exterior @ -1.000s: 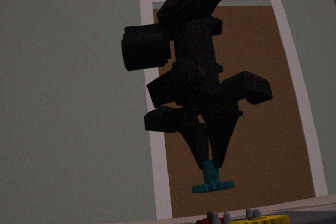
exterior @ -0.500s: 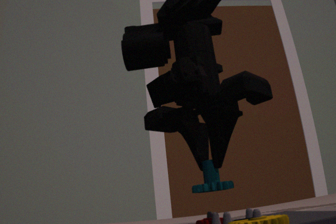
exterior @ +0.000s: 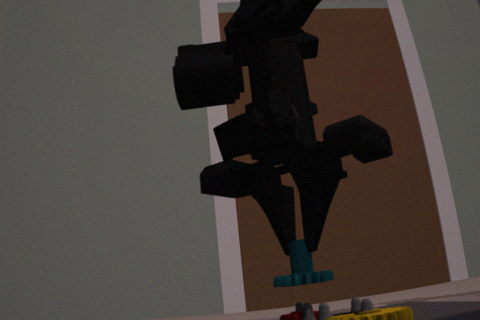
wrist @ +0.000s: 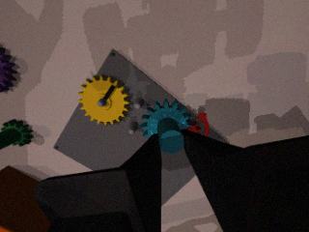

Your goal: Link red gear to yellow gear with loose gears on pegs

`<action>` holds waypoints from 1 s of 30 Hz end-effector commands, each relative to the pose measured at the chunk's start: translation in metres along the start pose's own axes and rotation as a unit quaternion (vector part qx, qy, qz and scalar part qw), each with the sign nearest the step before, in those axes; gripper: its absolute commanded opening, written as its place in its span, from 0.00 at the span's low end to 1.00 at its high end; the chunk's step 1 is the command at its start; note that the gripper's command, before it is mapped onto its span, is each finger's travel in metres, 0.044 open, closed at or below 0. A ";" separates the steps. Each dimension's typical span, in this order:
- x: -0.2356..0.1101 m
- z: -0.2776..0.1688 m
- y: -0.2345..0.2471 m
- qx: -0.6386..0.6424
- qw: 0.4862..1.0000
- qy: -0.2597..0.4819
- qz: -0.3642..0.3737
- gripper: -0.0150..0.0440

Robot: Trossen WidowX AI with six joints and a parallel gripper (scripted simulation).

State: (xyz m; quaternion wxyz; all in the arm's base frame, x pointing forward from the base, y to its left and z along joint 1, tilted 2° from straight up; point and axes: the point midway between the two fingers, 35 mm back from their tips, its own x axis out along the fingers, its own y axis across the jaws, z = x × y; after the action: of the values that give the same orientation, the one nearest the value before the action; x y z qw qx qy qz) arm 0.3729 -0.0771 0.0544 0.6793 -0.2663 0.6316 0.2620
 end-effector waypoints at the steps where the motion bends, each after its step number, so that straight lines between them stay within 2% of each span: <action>1: 0.007 0.000 0.001 -0.022 1.000 -0.001 0.001 0.25; 9: 0.018 0.000 0.000 0.001 1.000 -0.001 0.001 0.25; 24: 0.031 -0.001 0.001 0.155 0.988 -0.001 0.001 0.25; 30: 0.032 0.000 0.000 0.136 0.991 -0.001 0.001 0.25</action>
State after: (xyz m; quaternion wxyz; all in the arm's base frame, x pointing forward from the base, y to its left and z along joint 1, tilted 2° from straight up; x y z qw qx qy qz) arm 0.3740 -0.0765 0.0228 0.7097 -0.1662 0.6631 0.1705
